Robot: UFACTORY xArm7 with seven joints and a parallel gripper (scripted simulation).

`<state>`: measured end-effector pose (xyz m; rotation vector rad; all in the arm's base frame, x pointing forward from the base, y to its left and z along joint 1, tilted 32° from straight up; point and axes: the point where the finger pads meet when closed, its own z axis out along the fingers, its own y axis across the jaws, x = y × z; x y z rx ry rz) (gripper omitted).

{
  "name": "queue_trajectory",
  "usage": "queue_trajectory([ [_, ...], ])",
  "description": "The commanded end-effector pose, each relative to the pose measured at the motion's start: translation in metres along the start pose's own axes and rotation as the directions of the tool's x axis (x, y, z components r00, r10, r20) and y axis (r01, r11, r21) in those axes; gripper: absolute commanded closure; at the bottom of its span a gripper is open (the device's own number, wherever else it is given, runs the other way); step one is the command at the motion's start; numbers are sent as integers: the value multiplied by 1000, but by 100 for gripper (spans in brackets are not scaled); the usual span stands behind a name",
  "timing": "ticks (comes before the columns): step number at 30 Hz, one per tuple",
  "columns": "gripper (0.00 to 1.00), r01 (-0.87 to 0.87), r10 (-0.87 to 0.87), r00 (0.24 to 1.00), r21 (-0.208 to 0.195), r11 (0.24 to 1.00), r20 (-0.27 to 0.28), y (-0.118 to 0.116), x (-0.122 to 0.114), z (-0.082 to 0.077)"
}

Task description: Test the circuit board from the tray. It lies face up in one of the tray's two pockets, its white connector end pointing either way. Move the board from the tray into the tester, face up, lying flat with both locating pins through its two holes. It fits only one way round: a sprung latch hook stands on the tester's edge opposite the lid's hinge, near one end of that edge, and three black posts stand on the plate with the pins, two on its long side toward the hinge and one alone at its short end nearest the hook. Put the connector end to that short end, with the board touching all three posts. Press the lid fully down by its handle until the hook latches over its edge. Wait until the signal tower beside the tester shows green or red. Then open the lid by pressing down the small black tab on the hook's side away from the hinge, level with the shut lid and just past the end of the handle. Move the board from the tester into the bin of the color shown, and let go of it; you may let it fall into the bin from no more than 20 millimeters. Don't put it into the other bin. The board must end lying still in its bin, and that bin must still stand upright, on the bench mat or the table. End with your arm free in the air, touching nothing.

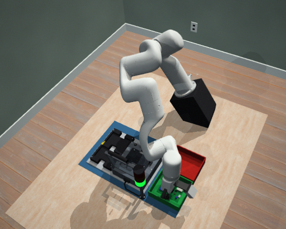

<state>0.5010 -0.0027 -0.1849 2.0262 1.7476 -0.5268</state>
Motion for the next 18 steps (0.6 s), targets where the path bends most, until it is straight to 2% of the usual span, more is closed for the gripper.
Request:
queue_trajectory([
  [1, 0, 0, 0, 1000, -4, 1000, -3, 2, 1, -4],
  [5, 0, 0, 0, 1000, -4, 1000, -3, 2, 1, -7],
  [9, 0, 0, 0, 1000, -4, 1000, -3, 2, 1, -19],
  [13, 0, 0, 0, 1000, -4, 1000, -3, 1, 1, -41],
  [18, 0, 0, 0, 1000, -4, 1000, -3, 1, 1, -76],
])
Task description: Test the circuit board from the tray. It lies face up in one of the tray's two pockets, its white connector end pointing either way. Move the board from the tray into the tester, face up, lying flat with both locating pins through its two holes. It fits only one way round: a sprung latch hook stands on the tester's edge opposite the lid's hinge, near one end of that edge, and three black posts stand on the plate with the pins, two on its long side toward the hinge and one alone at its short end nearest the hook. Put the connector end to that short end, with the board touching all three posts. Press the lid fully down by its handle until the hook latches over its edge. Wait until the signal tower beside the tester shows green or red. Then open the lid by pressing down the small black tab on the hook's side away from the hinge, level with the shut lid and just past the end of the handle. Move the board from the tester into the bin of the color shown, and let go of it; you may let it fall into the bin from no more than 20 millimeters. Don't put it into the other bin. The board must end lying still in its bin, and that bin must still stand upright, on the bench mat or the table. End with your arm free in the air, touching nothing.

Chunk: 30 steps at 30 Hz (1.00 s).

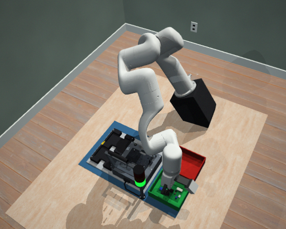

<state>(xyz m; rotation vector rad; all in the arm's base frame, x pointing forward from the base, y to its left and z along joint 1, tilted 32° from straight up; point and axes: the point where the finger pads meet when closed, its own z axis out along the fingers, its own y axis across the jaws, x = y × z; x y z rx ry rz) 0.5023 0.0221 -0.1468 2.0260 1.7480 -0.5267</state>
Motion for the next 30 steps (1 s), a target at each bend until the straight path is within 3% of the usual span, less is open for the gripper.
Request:
queue_trajectory([
  [1, 0, 0, 0, 1000, -4, 1000, -3, 1, 1, -31],
  [2, 0, 0, 0, 1000, -4, 1000, -3, 1, 1, -31],
  [9, 0, 0, 0, 1000, -4, 1000, -3, 1, 0, -77],
  [13, 0, 0, 0, 1000, -4, 1000, -3, 1, 0, -92],
  [30, 0, 0, 0, 1000, -4, 1000, -3, 1, 0, -97],
])
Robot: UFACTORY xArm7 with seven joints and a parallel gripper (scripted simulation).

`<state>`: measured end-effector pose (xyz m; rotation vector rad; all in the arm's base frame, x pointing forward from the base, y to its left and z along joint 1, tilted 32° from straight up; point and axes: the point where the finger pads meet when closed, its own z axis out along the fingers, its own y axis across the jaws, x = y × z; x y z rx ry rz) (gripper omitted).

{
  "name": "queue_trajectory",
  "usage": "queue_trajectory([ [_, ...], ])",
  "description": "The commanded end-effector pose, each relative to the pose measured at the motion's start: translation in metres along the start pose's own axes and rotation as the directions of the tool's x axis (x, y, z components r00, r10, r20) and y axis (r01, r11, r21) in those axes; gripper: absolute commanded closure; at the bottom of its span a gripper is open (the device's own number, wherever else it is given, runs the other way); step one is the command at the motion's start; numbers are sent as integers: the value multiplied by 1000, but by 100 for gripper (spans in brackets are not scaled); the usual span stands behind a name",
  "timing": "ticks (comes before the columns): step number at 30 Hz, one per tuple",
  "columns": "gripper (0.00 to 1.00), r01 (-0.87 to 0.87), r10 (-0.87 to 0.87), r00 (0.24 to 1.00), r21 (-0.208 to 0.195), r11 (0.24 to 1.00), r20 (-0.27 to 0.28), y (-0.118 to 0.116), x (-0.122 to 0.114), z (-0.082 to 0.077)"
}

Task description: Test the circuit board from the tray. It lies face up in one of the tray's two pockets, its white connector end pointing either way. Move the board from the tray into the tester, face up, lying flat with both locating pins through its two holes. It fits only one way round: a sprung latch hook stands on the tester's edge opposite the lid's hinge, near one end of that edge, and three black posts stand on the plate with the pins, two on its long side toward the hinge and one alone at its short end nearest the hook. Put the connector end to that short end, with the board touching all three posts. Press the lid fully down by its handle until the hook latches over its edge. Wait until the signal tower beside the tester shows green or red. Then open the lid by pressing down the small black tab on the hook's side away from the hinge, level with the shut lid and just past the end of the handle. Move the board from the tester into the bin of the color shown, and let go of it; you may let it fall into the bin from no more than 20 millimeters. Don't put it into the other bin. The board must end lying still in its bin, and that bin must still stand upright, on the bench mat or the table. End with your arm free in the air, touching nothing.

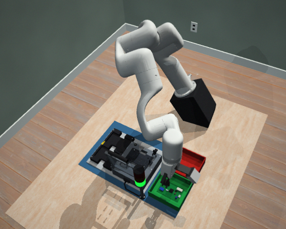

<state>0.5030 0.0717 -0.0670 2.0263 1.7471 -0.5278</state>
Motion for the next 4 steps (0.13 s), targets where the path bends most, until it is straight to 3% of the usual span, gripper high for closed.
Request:
queue_trajectory([
  [1, 0, 0, 0, 1000, -4, 1000, -4, 1, 1, -3],
  [4, 0, 0, 0, 1000, -4, 1000, -4, 1, 1, -3],
])
